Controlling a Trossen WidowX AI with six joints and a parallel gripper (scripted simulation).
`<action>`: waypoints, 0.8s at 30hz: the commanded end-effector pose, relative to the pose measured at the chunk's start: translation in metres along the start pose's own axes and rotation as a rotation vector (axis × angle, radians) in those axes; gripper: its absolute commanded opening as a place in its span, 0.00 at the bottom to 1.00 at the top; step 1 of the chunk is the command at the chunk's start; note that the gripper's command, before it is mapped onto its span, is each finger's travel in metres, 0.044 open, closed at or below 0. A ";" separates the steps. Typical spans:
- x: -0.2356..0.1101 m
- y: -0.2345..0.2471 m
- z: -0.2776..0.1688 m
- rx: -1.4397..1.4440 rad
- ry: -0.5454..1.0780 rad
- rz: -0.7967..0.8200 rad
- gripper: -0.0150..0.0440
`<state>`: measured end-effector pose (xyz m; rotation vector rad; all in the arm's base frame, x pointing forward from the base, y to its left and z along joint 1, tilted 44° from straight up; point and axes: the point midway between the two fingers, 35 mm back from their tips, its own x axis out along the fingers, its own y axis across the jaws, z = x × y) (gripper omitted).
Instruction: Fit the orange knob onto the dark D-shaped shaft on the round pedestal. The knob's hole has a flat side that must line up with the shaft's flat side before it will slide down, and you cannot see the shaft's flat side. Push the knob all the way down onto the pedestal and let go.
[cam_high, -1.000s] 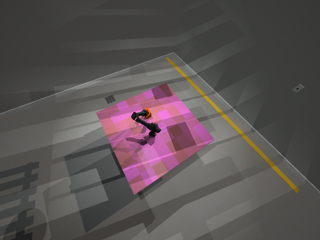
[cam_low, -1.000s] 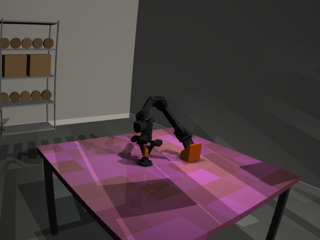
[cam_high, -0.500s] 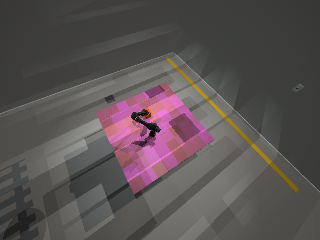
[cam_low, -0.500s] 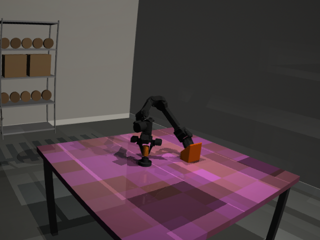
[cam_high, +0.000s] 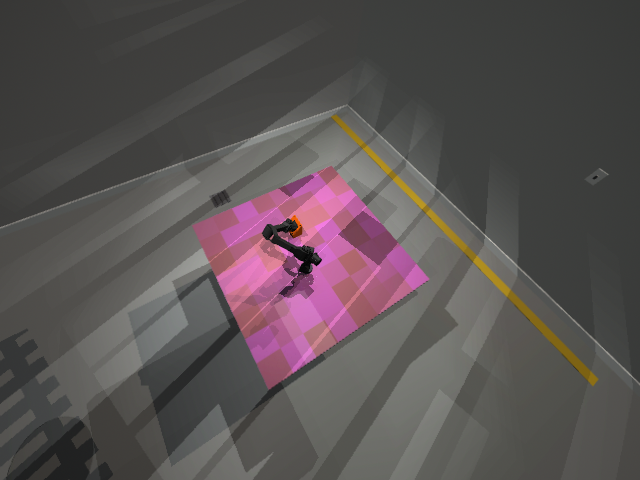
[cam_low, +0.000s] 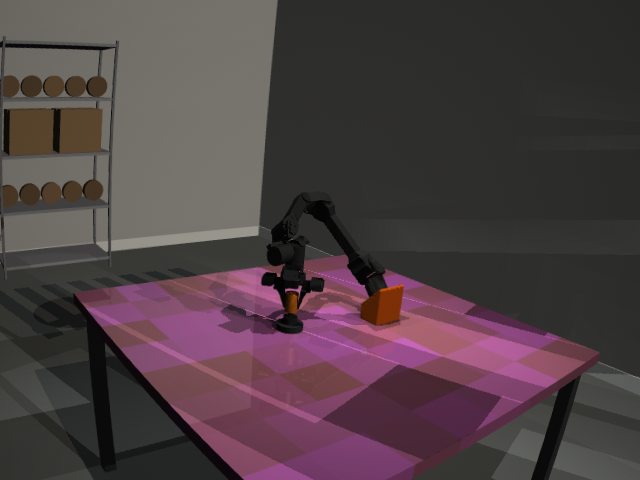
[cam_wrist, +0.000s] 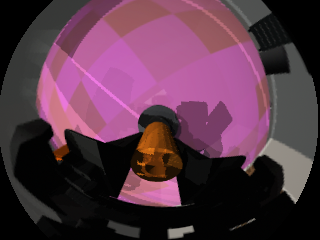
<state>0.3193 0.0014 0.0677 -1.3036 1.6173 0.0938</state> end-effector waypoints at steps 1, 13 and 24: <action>-0.001 -0.001 0.000 -0.004 0.000 -0.001 0.25; -0.003 -0.002 0.001 -0.214 0.000 -0.001 0.25; 0.000 0.000 0.000 -0.214 0.000 -0.001 0.25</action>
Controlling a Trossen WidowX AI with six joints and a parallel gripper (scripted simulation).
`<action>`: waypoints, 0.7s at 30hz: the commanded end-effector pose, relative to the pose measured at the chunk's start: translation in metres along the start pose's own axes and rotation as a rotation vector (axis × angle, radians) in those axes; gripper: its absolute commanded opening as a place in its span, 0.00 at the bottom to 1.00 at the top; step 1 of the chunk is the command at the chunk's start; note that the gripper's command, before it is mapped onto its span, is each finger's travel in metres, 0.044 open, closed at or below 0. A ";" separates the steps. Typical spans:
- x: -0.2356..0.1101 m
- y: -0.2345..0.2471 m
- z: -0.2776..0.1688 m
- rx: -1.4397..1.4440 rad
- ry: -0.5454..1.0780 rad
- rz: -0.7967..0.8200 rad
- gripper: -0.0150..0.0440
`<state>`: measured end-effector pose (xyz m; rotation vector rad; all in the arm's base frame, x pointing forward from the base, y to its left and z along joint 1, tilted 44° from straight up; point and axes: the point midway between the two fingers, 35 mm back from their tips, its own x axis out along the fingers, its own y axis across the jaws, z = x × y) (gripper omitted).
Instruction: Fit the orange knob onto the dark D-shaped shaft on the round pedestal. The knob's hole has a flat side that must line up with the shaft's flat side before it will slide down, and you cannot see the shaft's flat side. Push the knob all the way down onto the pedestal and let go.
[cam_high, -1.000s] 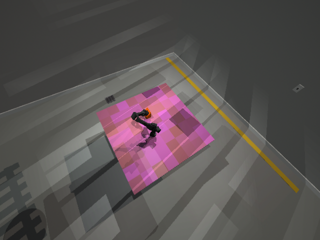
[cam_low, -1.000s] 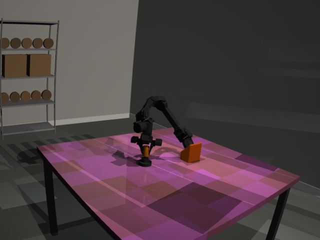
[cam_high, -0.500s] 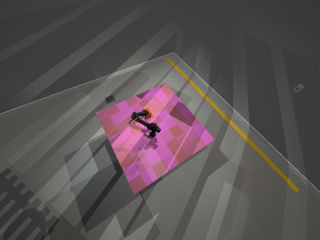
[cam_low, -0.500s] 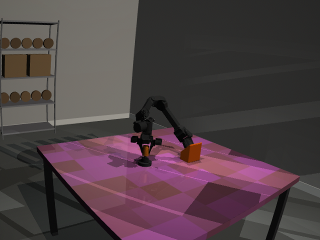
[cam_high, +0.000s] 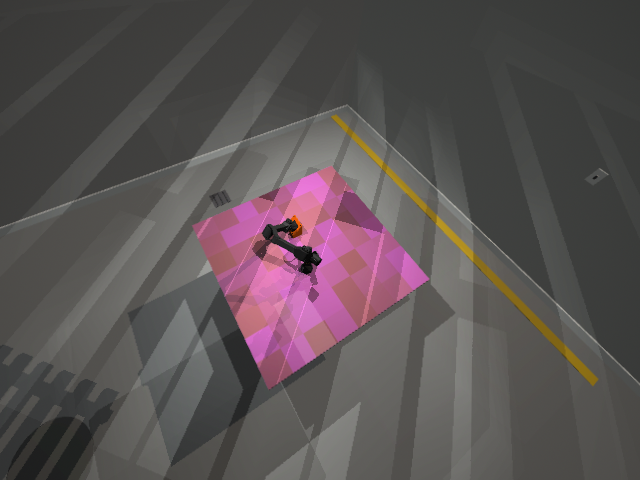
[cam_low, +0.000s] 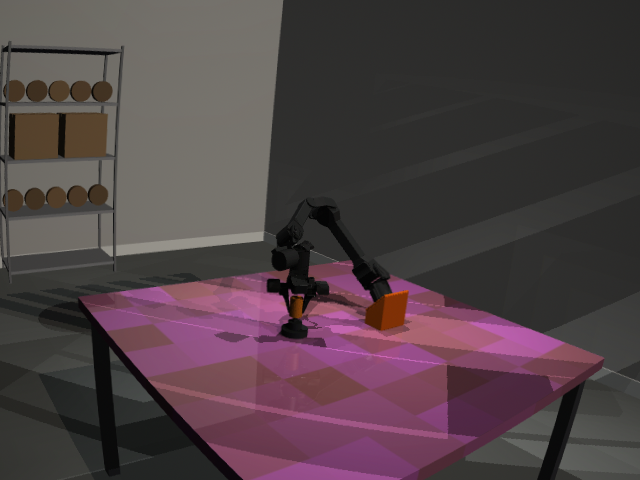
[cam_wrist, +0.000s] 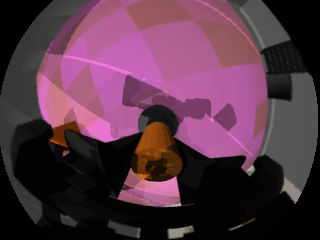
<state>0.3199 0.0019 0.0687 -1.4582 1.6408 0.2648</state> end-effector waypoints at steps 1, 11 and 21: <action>0.001 0.000 -0.001 -0.009 0.000 -0.001 0.25; 0.002 0.000 -0.001 -0.009 0.000 -0.001 0.25; -0.003 -0.002 0.000 -0.063 0.000 -0.001 0.25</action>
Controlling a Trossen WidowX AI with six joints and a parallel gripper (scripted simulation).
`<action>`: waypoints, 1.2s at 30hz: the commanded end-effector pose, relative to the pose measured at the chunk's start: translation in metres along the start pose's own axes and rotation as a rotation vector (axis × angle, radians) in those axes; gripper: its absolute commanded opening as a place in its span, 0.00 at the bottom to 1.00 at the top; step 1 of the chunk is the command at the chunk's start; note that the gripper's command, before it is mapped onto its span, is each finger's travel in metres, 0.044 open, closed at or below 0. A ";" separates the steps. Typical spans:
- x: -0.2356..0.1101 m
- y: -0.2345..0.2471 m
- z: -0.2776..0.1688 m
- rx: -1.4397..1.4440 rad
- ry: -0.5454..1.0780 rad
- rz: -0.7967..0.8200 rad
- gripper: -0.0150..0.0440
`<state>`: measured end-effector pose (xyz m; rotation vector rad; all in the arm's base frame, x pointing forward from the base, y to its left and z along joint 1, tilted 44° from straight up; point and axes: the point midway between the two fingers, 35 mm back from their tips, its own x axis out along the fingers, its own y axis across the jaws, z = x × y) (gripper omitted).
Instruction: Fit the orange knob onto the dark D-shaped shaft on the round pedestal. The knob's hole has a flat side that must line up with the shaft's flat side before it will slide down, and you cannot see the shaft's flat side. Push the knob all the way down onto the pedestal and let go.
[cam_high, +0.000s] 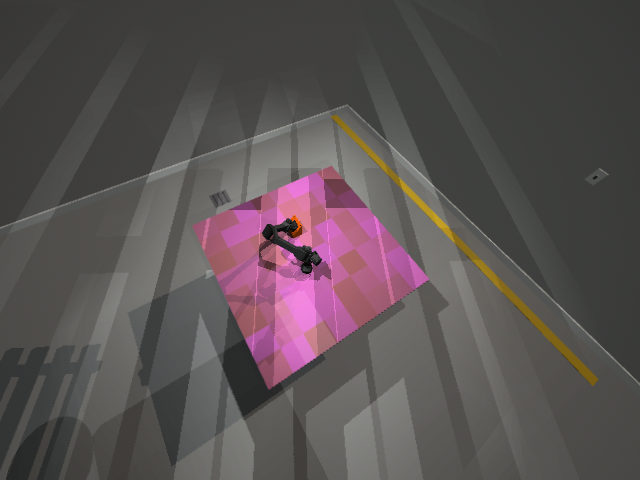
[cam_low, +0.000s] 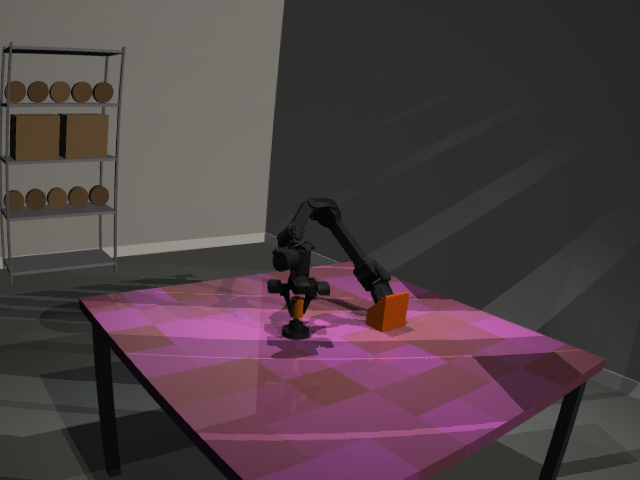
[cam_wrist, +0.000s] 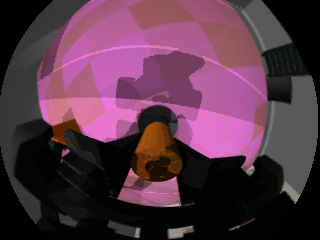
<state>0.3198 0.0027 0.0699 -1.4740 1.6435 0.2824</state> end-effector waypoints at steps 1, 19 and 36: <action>-0.002 -0.001 0.001 -0.074 -0.001 -0.001 0.25; 0.003 0.000 0.000 -0.198 -0.001 -0.002 0.25; -0.002 -0.001 0.001 -0.283 -0.001 -0.002 0.25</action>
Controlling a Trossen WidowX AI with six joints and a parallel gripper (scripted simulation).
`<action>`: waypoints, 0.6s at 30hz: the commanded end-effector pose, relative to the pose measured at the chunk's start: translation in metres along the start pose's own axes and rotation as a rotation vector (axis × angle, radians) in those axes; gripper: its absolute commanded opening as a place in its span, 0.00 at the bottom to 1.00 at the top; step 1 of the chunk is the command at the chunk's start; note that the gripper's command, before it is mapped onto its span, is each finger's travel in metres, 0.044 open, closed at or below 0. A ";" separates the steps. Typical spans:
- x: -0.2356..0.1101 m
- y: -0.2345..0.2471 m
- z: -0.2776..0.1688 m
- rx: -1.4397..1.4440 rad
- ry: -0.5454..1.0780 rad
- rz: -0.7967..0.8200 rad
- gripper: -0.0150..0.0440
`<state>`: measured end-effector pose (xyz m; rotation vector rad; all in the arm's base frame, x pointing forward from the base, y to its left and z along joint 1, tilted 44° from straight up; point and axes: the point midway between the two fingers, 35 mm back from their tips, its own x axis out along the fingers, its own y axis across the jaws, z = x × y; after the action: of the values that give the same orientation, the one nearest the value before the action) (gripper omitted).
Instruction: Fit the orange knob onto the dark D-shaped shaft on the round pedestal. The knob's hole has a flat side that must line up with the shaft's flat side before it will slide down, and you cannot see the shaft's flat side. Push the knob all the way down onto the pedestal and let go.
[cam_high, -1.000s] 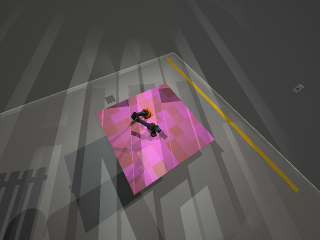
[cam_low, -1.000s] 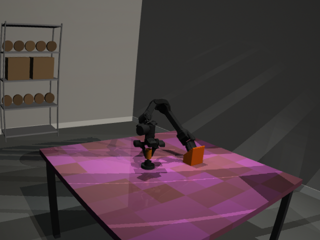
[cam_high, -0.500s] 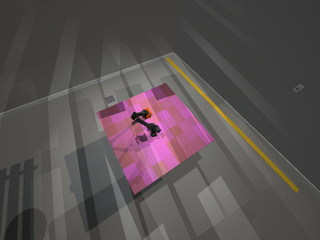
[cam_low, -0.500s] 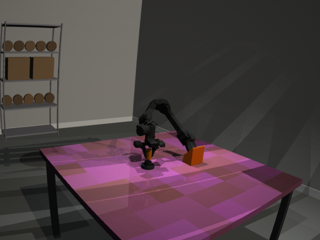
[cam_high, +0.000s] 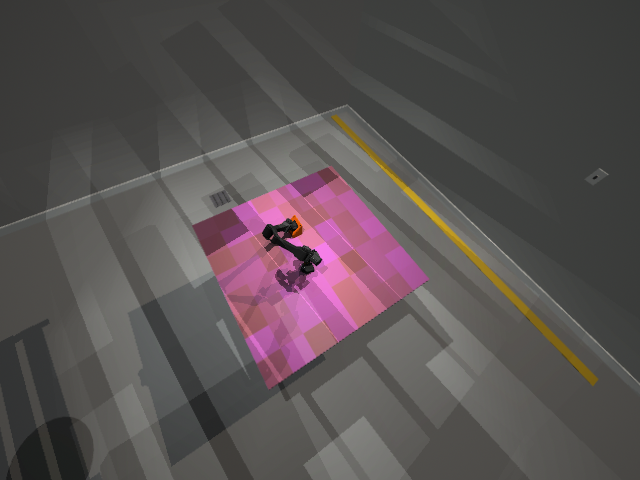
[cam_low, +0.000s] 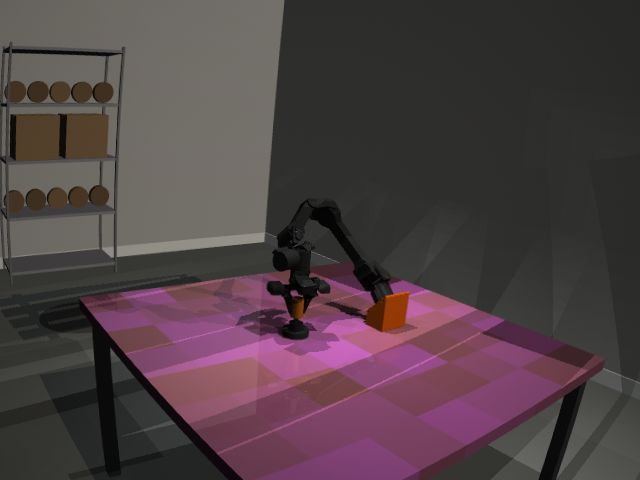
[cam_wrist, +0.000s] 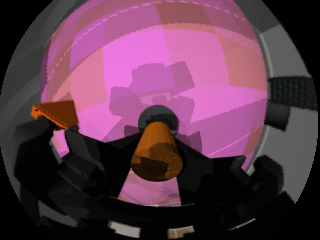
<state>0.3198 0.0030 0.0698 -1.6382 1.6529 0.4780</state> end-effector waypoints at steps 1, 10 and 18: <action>-0.001 -0.001 0.000 -0.100 -0.001 -0.001 0.25; 0.002 0.000 0.000 -0.185 0.000 -0.001 0.25; 0.003 0.000 0.000 -0.185 0.000 -0.001 0.25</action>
<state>0.3199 0.0014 0.0678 -1.7655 1.6496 0.6422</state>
